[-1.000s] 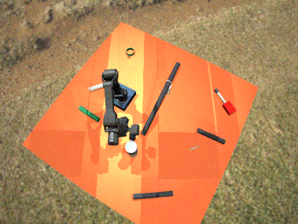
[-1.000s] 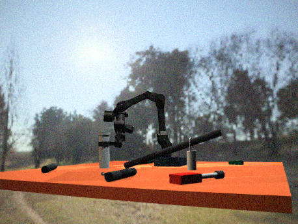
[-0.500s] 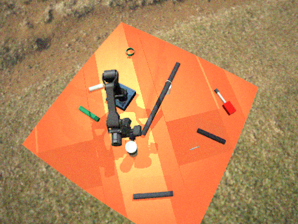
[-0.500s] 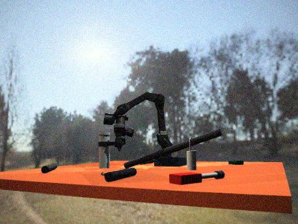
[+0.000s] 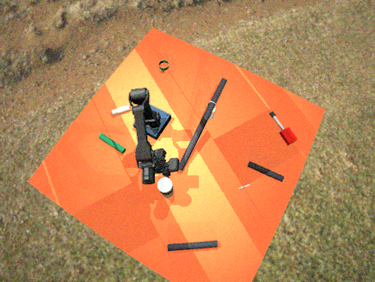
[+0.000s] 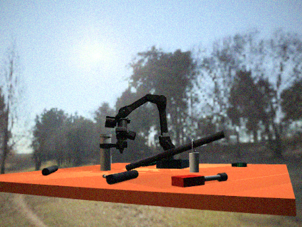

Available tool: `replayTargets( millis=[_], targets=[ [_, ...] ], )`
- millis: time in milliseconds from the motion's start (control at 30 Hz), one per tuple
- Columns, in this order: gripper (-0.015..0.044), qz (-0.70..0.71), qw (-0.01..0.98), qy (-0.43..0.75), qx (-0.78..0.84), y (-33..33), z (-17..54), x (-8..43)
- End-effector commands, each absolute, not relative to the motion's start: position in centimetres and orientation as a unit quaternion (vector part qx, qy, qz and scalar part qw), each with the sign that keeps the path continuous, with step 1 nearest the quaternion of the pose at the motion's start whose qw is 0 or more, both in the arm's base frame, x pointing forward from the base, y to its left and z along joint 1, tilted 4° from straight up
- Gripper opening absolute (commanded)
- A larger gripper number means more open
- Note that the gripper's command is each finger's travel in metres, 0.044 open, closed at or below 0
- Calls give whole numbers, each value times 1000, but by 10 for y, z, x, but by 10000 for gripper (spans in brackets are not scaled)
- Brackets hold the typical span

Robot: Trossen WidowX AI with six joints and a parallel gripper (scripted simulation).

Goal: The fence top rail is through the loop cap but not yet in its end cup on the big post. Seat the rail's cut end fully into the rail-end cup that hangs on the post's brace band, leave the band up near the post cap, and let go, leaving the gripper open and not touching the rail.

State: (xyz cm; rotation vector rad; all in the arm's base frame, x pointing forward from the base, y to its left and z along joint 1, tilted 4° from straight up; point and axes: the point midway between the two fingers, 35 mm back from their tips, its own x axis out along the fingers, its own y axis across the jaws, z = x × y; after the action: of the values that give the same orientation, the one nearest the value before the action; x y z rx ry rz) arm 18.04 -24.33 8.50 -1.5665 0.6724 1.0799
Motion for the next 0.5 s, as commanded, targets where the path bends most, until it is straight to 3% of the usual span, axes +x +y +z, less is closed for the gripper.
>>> replayTargets(
  millis=[0,100,200,300,467],
  targets=[
    [177,454,537,283,-652,-241,82,180],
    [99,454,537,283,-652,-241,82,180],
    [79,454,537,283,-652,-241,82,180],
    [0,450,540,288,-651,-241,82,181],
    [0,436,550,303,-645,-240,82,185]
  ],
)
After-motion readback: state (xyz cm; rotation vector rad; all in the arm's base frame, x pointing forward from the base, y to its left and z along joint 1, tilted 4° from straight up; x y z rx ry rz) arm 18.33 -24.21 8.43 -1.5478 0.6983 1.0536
